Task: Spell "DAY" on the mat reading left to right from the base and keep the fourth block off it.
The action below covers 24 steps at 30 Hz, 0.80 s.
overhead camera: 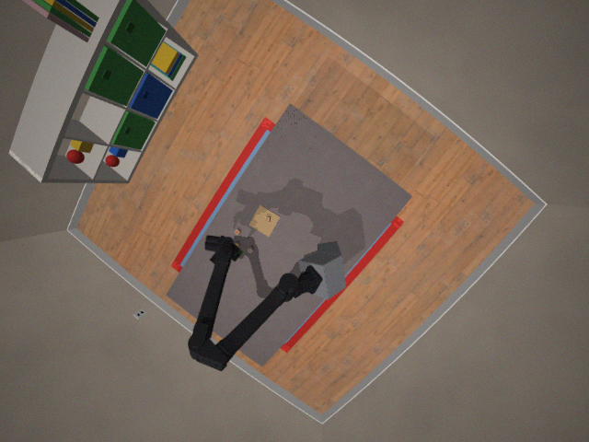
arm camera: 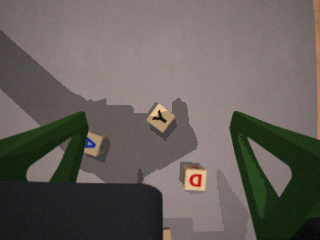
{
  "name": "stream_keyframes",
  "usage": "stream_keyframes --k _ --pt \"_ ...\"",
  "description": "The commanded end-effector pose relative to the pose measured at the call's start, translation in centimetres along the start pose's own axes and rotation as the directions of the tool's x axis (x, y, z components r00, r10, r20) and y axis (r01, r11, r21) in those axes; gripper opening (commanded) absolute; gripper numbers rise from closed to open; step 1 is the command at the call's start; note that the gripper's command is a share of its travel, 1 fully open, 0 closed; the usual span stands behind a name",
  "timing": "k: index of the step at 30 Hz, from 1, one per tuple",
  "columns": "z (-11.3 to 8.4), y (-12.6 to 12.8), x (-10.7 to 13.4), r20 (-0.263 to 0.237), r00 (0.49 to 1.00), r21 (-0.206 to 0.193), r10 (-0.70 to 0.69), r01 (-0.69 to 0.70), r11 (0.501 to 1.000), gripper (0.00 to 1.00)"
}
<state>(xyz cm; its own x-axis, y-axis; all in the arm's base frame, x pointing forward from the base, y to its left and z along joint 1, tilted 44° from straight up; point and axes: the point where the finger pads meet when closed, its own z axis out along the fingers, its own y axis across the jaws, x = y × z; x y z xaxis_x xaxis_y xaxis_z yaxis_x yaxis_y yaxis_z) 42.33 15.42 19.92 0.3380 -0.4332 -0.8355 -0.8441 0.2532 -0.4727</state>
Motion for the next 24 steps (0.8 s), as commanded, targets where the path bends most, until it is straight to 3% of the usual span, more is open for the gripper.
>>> stream_keyframes --k 1,17,20,23,24 --pt "-0.2 -1.4 -1.6 0.016 0.999 0.014 -0.052 0.052 0.999 1.00" --pt "-0.2 -1.4 -1.6 0.016 0.999 0.014 -0.052 0.052 0.999 1.00" --pt "-1.0 1.0 -0.4 0.012 0.999 0.023 -0.050 0.050 0.999 1.00" --pt "-2.1 5.8 1.3 0.008 0.999 0.026 -0.045 0.045 0.999 1.00" --pt "-2.1 5.8 1.3 0.008 0.999 0.026 -0.045 0.045 0.999 1.00"
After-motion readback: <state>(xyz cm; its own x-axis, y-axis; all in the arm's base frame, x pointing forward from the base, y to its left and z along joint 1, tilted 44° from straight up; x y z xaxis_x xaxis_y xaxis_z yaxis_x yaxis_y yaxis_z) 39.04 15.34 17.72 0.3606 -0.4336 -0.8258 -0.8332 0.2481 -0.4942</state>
